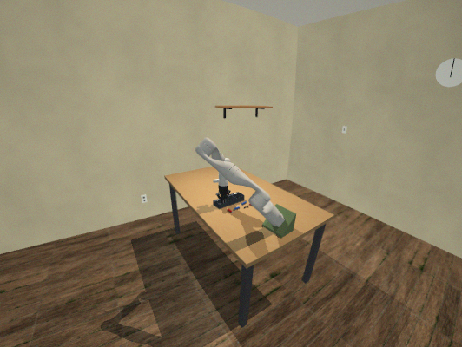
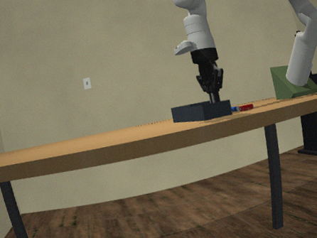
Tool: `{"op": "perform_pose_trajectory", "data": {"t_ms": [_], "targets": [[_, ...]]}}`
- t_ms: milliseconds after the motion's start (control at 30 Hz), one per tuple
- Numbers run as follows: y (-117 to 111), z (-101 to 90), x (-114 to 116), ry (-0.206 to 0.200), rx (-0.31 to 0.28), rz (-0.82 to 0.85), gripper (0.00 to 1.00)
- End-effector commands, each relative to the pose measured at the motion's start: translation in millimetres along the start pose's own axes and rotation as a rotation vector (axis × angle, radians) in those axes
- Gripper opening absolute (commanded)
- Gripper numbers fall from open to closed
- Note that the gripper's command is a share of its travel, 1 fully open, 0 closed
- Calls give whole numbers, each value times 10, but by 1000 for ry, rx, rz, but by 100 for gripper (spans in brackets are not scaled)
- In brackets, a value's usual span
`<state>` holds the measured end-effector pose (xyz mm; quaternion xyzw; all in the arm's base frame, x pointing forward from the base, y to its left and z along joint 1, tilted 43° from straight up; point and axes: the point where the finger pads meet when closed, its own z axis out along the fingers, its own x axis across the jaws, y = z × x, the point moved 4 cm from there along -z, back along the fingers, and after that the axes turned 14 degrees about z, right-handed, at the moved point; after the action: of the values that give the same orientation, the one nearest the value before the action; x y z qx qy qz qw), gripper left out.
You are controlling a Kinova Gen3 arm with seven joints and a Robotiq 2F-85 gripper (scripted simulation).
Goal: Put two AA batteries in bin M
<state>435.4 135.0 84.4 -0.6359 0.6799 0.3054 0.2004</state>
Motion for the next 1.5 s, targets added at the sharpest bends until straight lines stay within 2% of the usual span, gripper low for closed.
{"op": "perform_pose_trajectory", "data": {"t_ms": [0, 367, 633, 800, 1267, 1333, 1367, 1467], "targets": [[-17, -60, -4, 0, 7, -1, 9], [-16, -180, -4, 0, 7, -1, 9], [-14, -494, -4, 0, 7, -1, 9], [-14, -494, -4, 0, 7, -1, 9], [-5, -1660, -3, 0, 7, -1, 9], [-5, -1660, -3, 0, 7, -1, 9], [-5, -1740, -3, 0, 7, -1, 9], [-5, -1740, -3, 0, 7, -1, 9]]}}
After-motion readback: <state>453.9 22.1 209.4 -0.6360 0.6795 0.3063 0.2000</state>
